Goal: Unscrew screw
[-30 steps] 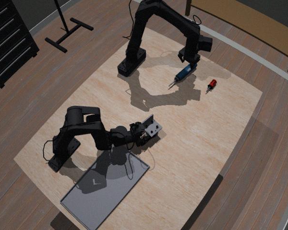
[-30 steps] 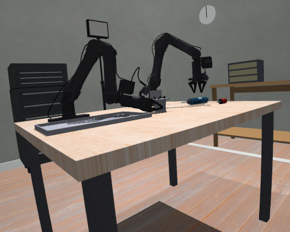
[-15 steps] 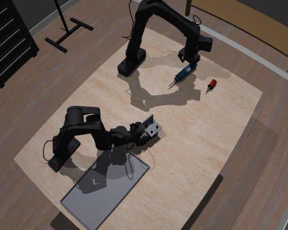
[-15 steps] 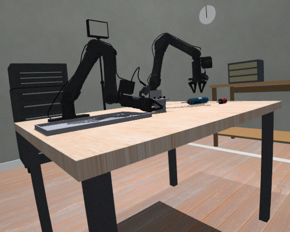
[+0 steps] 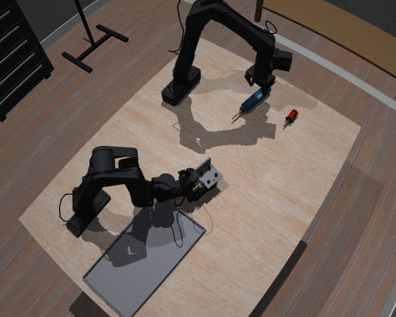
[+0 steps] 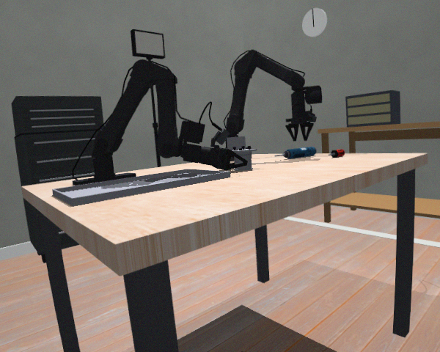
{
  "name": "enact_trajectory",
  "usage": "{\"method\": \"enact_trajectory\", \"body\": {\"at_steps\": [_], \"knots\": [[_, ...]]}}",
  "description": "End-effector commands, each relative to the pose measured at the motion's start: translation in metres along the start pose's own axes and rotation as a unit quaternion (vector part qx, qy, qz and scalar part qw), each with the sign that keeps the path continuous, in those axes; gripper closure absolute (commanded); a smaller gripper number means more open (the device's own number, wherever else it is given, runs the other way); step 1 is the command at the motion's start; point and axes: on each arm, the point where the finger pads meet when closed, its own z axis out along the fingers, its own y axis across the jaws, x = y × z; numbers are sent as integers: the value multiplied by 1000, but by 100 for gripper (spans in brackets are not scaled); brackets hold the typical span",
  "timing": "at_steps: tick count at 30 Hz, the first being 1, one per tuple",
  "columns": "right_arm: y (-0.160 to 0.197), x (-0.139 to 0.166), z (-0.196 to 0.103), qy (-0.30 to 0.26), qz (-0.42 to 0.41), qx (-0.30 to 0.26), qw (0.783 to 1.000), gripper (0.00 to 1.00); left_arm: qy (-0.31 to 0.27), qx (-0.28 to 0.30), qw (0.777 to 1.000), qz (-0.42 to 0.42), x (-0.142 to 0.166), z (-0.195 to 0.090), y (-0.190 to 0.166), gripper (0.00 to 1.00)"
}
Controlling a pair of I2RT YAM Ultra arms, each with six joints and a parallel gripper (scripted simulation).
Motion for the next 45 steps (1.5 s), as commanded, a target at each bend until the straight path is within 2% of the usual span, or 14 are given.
{"method": "enact_trajectory", "body": {"at_steps": [1,5,8,17,19,22,24,31,39,40,45], "knots": [[0,-2,1,-1,1,1,1000,41,-9,5,1000,0,-3,-4,-2,35],[0,-2,1,-1,1,1,1000,41,-9,5,1000,0,-3,-4,-2,35],[0,-2,1,-1,1,1,1000,41,-5,-9,1000,1,0,11,3,35],[0,-2,1,-1,1,1,1000,41,-7,-7,1000,1,-1,25,2,35],[0,-2,1,-1,1,1,1000,41,-17,9,1000,1,-5,15,-5,35],[0,-2,1,-1,1,1,1000,41,-18,11,1000,1,-6,14,-5,35],[0,-2,1,-1,1,1,1000,41,-5,-9,1000,1,0,30,3,35],[0,-2,1,-1,1,1,1000,41,-6,-8,1000,1,0,41,3,35],[0,-2,1,-1,1,1,1000,41,-17,10,1000,1,-7,35,-7,35],[0,-2,1,-1,1,1,1000,41,-7,-6,1000,1,-1,47,2,35],[0,-2,1,-1,1,1,1000,41,-5,-9,1000,1,0,56,4,35]]}}
